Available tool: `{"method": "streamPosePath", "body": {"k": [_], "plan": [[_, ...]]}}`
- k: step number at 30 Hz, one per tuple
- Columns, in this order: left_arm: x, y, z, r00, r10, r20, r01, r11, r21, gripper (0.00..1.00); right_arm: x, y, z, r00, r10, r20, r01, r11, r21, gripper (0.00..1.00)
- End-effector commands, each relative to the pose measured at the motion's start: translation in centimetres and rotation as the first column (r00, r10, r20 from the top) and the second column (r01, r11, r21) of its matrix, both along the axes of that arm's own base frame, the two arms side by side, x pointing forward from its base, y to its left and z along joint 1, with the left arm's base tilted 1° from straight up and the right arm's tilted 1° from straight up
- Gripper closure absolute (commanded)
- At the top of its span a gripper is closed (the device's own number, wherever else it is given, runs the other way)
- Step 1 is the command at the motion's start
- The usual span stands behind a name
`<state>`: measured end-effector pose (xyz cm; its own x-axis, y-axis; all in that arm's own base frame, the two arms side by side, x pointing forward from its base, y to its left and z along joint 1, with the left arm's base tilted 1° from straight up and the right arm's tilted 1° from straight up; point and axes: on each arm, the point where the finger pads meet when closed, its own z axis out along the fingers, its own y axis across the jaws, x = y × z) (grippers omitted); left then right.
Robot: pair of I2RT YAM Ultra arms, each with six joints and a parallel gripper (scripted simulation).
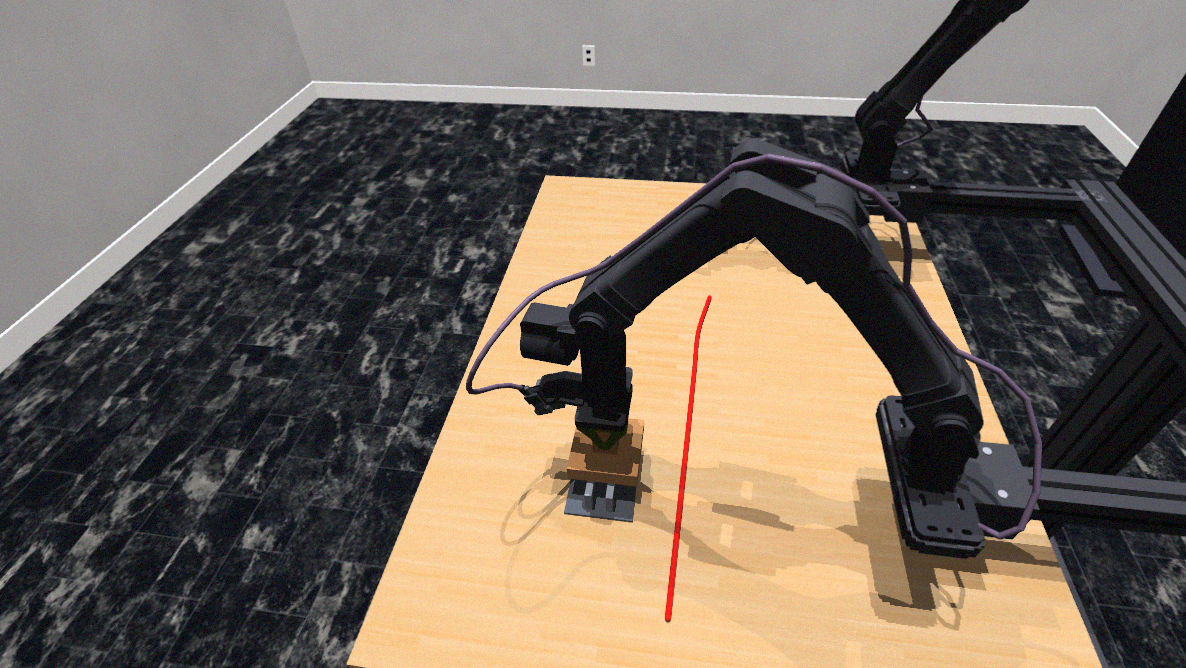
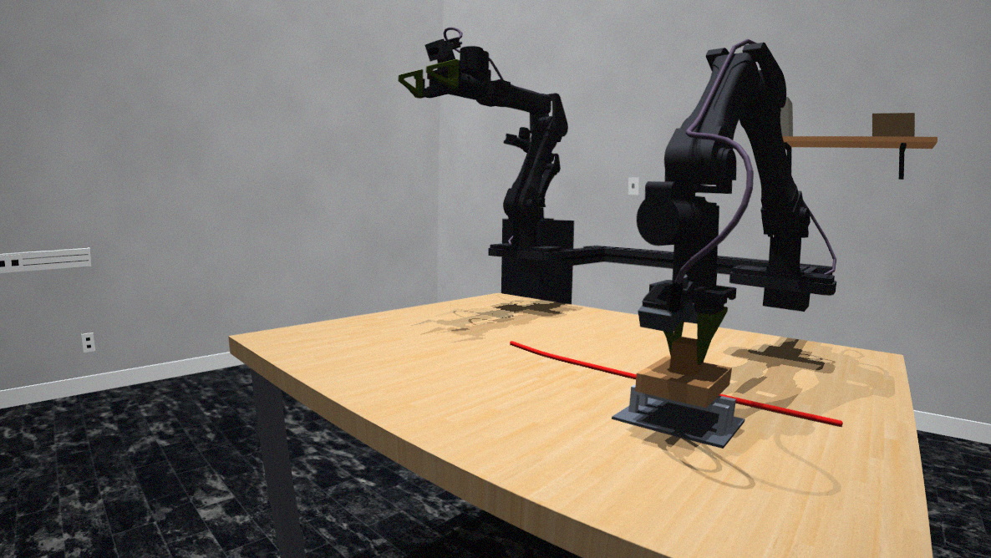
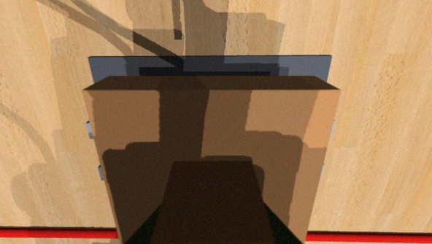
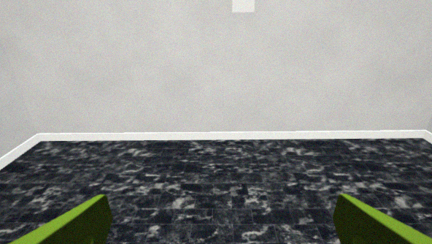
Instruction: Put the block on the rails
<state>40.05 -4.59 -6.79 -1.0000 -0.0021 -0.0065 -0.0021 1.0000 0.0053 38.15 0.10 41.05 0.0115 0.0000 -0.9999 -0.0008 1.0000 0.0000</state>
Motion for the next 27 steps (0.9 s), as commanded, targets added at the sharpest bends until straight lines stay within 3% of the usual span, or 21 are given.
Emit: {"method": "streamPosePath", "body": {"k": [1, 5, 16, 21, 22, 27], "plan": [[2.7, -0.3, 2.6, 0.995, 0.01, 0.1, -0.008, 1.0, -0.013, 1.0, -1.3, 0.5, 4.1, 0.995, 0.018, 0.102, -0.017, 1.0, -0.007, 0.0], [2.5, -0.2, 1.2, 0.997, 0.011, 0.075, -0.011, 1.0, -0.01, 1.0, -1.3, 0.5, 4.1, 0.995, 0.018, 0.102, -0.017, 1.0, -0.007, 0.0], [2.6, 0.0, 1.3, 0.996, 0.019, 0.086, -0.018, 1.0, -0.013, 1.0, -1.3, 0.5, 4.1, 0.995, 0.018, 0.102, -0.017, 1.0, -0.007, 0.0], [0.4, 0.4, -0.8, 0.999, 0.022, 0.023, -0.022, 1.0, -0.003, 1.0, -1.3, 0.5, 4.1, 0.995, 0.018, 0.102, -0.017, 1.0, -0.007, 0.0], [0.7, 0.0, -0.2, 0.999, 0.014, 0.034, -0.014, 1.0, -0.002, 0.32, -1.3, 0.5, 4.1, 0.995, 0.018, 0.102, -0.017, 1.0, -0.007, 0.0], [2.2, -0.2, 1.7, 0.997, 0.01, 0.08, -0.009, 1.0, -0.007, 0.32, -1.3, 0.5, 4.1, 0.995, 0.018, 0.102, -0.017, 1.0, -0.007, 0.0]]}}
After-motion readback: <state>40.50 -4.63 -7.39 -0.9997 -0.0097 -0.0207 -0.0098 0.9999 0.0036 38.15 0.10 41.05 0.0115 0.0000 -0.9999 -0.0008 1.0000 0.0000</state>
